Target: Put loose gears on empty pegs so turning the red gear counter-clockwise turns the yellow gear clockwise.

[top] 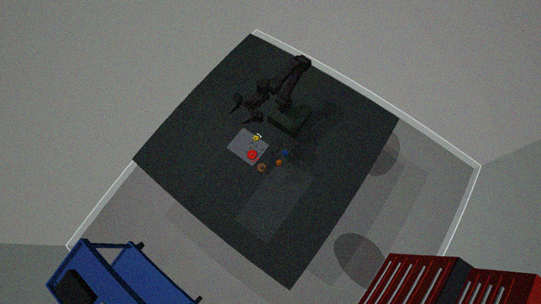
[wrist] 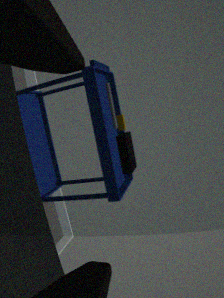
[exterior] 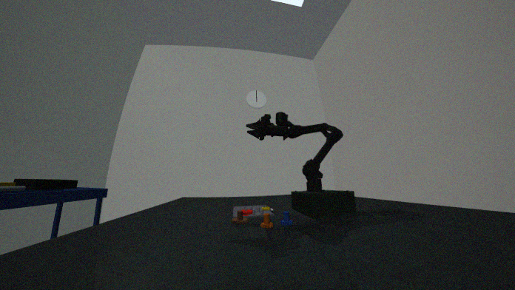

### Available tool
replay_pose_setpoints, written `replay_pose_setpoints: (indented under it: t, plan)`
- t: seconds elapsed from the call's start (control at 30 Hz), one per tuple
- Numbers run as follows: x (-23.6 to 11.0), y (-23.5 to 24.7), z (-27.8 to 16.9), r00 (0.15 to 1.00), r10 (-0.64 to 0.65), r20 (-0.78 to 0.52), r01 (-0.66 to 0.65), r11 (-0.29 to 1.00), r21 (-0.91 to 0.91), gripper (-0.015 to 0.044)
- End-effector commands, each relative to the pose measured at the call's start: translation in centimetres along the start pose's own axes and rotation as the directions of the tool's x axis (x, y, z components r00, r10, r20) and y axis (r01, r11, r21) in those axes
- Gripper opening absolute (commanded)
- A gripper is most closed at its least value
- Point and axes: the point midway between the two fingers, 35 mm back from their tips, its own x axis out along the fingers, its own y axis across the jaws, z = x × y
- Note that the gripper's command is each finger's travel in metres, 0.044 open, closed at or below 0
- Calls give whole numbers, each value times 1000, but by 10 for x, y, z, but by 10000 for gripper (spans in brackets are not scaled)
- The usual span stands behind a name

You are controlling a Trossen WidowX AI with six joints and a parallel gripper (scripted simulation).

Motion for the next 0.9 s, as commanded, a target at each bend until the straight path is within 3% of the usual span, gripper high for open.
replay_pose_setpoints:
  t: [0.0, 0.17, 0.33, 0.5, 0.63, 0.8, 0.87]
  plan:
    - [1, 1, -2, 1000, 4, -10, -4, 1000, 1, 426]
    - [29, 41, -57, 954, 113, -278, -112, 993, 21, 440]
    - [37, 93, -126, 799, 211, -563, -224, 974, 47, 440]
    - [20, 143, -194, 562, 240, -791, -320, 945, 59, 440]
    - [-7, 170, -246, 321, 189, -928, -405, 913, 46, 440]
    - [-53, 193, -300, 10, 45, -999, -511, 859, 33, 440]
    - [-67, 198, -312, -65, -5, -998, -538, 843, 30, 440]
